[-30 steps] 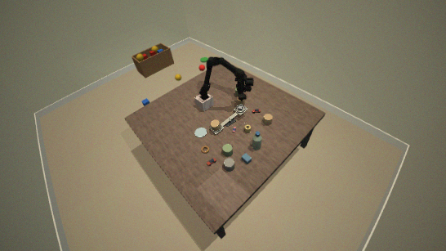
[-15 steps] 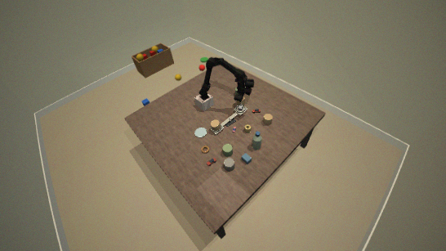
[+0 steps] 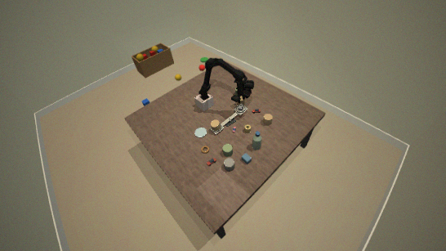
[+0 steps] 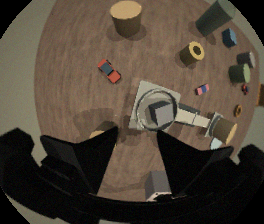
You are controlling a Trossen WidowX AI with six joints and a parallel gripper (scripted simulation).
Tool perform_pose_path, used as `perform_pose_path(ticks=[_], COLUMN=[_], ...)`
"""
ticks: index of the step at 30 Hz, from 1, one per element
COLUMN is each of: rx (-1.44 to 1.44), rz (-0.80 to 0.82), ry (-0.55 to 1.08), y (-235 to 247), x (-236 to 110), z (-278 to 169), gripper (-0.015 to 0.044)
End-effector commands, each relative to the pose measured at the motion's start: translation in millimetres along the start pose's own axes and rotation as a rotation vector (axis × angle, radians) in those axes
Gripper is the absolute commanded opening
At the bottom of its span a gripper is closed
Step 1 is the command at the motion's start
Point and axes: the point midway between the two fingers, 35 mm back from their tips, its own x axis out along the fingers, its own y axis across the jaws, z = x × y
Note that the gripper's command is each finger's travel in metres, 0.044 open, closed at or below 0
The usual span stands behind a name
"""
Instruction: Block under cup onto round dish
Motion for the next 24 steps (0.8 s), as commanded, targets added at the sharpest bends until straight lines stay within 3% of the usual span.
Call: perform_pose_path(ticks=[1,24], rx=[0.156,0.943], rz=[-0.003,-0.023], ry=[-0.004,0.022], y=[-5,-31], x=[-3,-9], z=[6,19], gripper=[0.026,0.026])
